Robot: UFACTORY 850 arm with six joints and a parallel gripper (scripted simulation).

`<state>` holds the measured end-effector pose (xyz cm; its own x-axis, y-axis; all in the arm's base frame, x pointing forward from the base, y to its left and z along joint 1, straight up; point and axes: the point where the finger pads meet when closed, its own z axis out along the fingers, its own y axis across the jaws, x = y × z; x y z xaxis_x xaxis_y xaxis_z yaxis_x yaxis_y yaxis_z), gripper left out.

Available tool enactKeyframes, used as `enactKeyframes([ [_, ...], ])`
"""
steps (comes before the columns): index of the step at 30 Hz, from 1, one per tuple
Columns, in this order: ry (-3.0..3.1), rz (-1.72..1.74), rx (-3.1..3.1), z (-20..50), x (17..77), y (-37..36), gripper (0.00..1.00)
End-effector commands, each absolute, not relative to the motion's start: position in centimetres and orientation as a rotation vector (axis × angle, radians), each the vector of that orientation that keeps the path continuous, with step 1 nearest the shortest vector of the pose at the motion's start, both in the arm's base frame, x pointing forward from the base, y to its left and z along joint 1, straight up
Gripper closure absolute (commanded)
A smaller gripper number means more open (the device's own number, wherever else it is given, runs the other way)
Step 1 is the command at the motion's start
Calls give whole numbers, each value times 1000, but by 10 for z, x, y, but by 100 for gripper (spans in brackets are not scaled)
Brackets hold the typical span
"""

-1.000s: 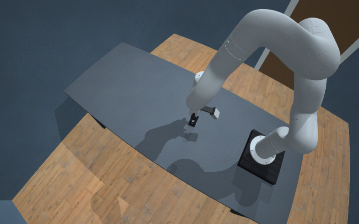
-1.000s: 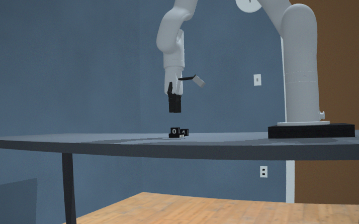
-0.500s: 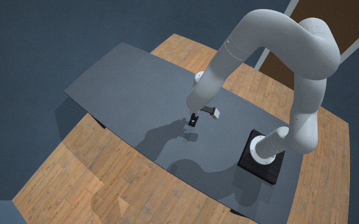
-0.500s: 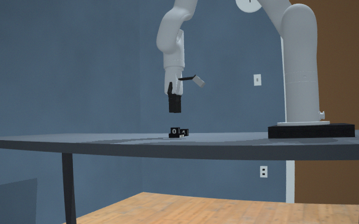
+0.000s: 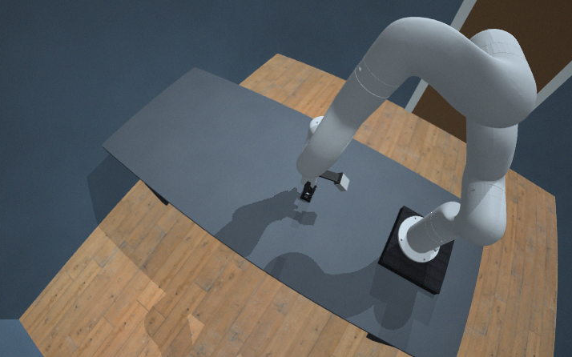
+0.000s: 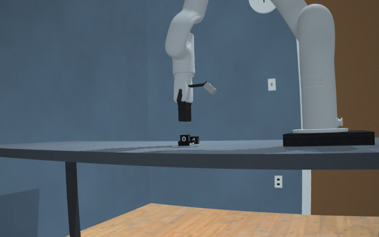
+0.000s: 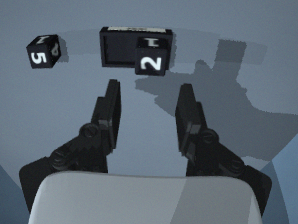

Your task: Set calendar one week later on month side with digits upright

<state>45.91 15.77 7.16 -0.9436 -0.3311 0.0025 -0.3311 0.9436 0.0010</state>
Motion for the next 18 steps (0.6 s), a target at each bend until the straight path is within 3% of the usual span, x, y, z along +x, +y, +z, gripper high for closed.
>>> enactKeyframes([
  [1,-3096,-1,527,67,460,158,53],
  [18,-3096,-1,527,44,460,159,53],
])
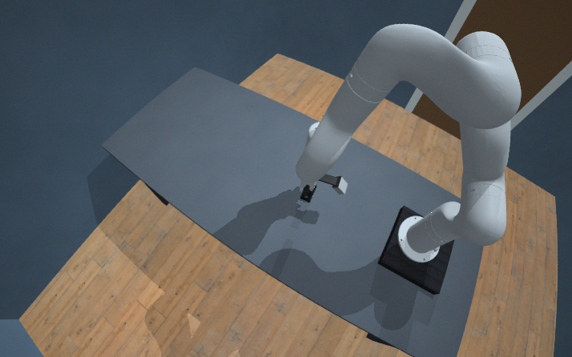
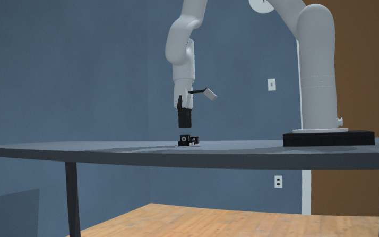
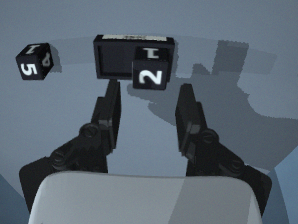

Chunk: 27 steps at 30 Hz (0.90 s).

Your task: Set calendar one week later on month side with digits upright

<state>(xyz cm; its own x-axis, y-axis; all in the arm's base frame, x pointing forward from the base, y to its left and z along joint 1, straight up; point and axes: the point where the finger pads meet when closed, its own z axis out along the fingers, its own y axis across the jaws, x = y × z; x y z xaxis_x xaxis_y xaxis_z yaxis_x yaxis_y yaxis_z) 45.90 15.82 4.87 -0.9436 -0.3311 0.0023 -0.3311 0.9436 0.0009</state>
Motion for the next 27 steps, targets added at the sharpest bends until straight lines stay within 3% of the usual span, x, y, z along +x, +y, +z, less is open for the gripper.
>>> enactKeyframes([
  [1,-3096,-1,527,42,460,159,53],
  [27,-3096,-1,527,29,460,159,53],
])
